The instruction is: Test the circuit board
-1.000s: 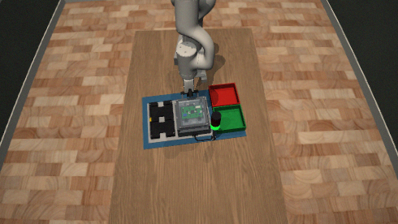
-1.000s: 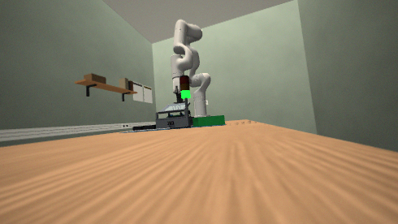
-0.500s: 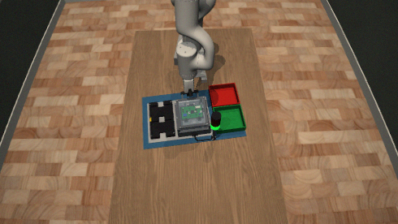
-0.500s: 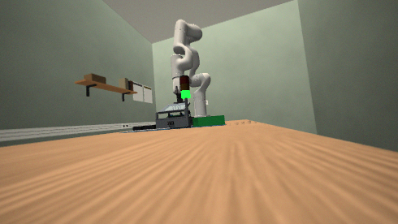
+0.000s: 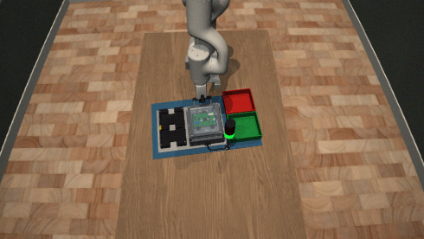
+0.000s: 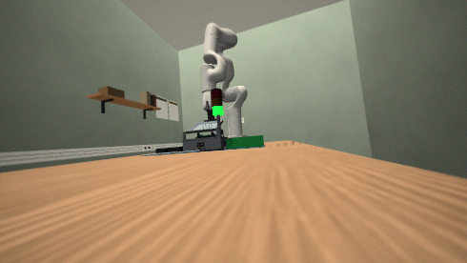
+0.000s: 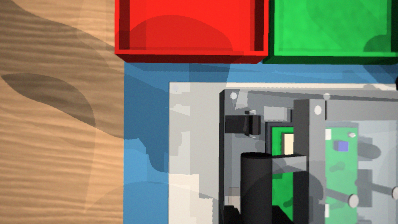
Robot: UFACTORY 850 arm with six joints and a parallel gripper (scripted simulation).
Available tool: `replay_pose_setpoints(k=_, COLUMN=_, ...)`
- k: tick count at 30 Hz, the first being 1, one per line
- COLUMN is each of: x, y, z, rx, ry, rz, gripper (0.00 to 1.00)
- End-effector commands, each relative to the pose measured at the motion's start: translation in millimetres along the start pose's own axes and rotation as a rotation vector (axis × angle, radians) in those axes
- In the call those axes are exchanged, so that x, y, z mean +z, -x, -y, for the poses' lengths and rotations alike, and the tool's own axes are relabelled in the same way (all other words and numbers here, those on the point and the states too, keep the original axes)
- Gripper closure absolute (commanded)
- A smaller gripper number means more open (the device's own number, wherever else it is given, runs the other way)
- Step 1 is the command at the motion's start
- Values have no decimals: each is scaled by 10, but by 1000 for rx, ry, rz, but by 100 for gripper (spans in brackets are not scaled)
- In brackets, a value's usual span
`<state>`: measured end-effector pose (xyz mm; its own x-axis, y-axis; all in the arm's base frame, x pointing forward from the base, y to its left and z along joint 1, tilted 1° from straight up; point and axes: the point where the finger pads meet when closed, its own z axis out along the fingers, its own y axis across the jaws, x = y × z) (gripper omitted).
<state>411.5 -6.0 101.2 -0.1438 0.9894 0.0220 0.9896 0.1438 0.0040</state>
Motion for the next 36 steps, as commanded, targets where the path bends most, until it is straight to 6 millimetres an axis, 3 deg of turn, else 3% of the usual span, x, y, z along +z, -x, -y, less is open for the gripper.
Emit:
replay_pose_setpoints(k=1, x=-5, y=1, z=-8, rx=0, ry=2, rz=0, gripper=100)
replay_pose_setpoints(k=26, x=-9, y=1, z=-9, rx=0, ry=2, rz=0, gripper=100)
replay_pose_setpoints(k=36, x=-119, y=1, z=-58, rx=0, ry=2, rz=0, gripper=100)
